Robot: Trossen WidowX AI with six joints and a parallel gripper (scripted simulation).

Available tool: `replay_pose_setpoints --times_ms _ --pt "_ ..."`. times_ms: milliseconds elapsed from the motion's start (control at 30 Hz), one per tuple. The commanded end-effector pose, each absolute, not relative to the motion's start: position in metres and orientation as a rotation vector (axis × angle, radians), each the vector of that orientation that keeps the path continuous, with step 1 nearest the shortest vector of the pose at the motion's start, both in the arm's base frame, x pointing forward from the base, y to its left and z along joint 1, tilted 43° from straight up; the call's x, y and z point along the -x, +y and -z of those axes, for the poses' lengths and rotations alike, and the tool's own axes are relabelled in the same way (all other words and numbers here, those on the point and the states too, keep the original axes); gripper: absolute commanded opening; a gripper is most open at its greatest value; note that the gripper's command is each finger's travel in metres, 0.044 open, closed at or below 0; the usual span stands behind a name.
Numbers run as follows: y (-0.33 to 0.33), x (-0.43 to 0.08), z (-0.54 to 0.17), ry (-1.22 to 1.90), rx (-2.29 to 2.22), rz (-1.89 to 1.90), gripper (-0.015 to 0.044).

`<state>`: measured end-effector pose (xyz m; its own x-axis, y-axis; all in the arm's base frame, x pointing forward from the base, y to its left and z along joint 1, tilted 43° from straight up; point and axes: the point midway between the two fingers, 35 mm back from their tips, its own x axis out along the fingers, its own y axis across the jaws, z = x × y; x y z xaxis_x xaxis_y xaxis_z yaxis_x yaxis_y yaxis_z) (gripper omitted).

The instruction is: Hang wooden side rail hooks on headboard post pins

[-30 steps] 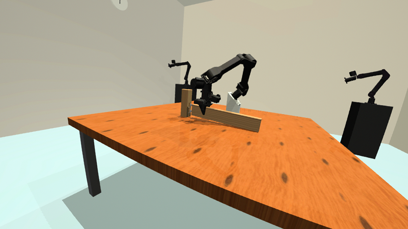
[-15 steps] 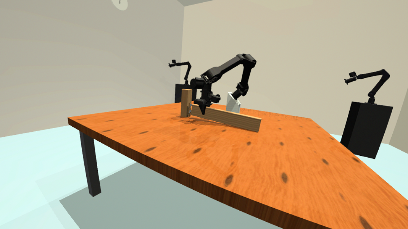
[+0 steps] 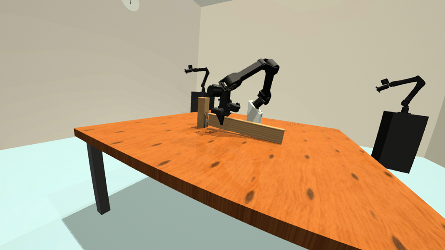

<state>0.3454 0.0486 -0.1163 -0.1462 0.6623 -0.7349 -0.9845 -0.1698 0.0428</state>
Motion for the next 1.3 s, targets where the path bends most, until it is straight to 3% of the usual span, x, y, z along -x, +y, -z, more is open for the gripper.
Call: replay_pose_setpoints --times_ms 0,1267 --pt "0.0444 -0.347 0.1163 0.638 0.691 -1.639 0.0" --pt "0.0425 -0.3467 0.1196 0.638 0.691 -1.639 0.0"
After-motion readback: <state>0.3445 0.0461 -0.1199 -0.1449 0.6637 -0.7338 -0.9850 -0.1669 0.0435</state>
